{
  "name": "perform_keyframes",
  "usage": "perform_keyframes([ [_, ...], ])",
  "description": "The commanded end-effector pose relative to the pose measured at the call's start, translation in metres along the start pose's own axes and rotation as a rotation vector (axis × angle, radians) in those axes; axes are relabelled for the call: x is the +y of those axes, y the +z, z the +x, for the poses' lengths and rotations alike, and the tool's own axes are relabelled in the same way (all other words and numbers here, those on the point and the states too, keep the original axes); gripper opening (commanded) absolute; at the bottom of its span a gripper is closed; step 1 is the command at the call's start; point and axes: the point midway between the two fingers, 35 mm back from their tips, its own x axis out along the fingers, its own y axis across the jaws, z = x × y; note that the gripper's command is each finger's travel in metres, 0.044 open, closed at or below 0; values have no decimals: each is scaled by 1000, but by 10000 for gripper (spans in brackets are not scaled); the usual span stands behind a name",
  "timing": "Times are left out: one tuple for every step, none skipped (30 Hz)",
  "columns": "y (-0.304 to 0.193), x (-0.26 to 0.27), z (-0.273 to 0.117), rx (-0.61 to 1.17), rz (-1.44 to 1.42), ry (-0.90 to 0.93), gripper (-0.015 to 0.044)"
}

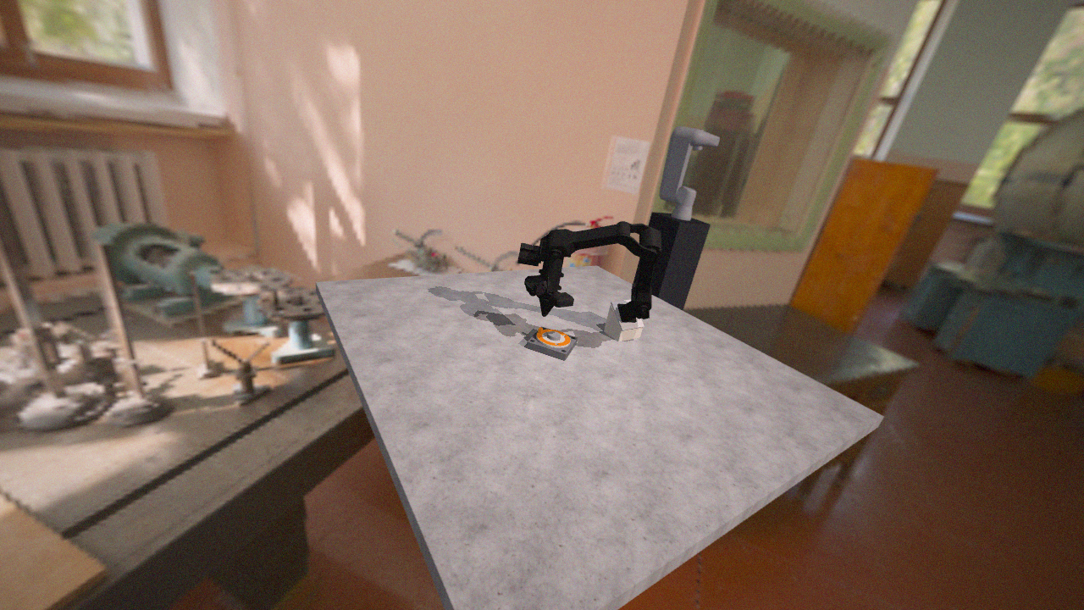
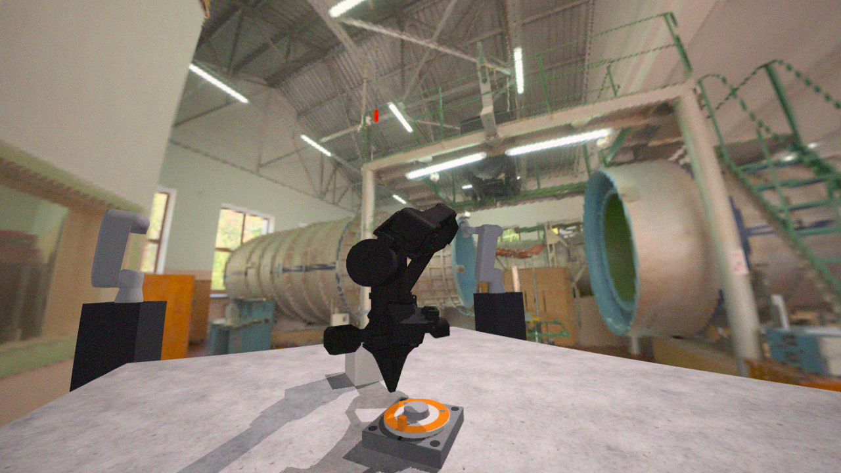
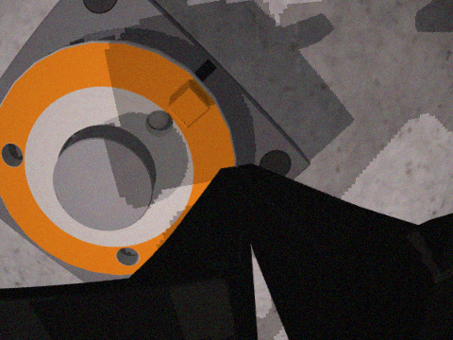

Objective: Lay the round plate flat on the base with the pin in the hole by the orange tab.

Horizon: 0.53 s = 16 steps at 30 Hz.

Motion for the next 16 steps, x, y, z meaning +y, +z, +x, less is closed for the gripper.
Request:
perform_keyframes([
  [0, 1, -11, -4, -13, -11, 0],
  [0, 0, -3, -3, -1, -1, 0],
  [0, 0, -3, -3, -1, -1, 0],
  [0, 0, -3, -3, -1, -1, 0],
  [0, 0, -3, -3, -1, -1, 0],
  [0, 0, -3, -3, -1, -1, 0],
  [0, 0, -3, -3, -1, -1, 0],
  [0, 0, -3, -3, -1, -1, 0],
  [0, 0, -3, -3, -1, -1, 0],
  [0, 0, -3, -3, -1, -1, 0],
  [0, 0, -3, -3, -1, -1, 0],
  [0, 0, -3, -3, -1, -1, 0],
  [0, 0, -3, -3, -1, -1, 0],
  [0, 0, -3, -3, -1, -1, 0],
  [0, 0, -3, -3, -1, -1, 0],
  [0, 0, -3, -3, -1, -1, 0],
])
